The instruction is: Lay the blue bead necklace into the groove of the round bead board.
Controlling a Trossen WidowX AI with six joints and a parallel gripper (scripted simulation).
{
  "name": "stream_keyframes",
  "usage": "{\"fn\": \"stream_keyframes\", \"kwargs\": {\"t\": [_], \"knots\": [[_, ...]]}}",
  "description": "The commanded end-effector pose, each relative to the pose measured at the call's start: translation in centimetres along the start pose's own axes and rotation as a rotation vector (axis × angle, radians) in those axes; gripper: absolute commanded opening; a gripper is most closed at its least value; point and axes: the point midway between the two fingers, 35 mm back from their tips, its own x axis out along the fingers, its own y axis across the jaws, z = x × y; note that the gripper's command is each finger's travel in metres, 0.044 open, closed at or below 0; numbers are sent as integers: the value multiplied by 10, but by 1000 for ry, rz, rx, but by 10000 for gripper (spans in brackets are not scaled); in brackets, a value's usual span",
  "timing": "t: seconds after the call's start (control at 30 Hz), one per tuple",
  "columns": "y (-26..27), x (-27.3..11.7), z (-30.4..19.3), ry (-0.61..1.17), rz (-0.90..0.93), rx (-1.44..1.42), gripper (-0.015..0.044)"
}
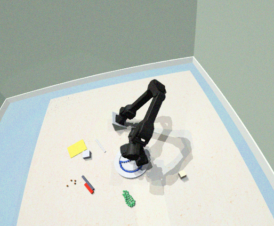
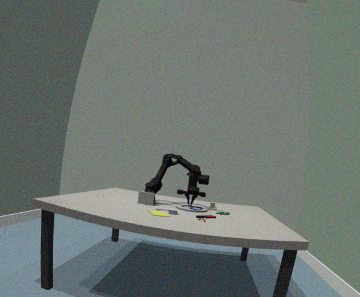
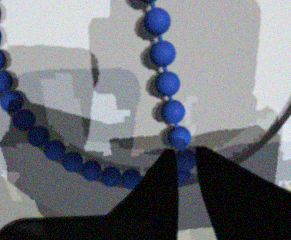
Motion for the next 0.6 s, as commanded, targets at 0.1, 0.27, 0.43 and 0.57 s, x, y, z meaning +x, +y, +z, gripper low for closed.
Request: {"fn": "stream_keyframes", "kwargs": {"t": [0.1,0.27,0.43,0.57], "knots": [[0,0,0,0,0,0,0],[0,0,0,0,0,0,0],[-2,-6,0,7,-3,7,0],[-3,-6,-2,7,-3,8,0]]}}
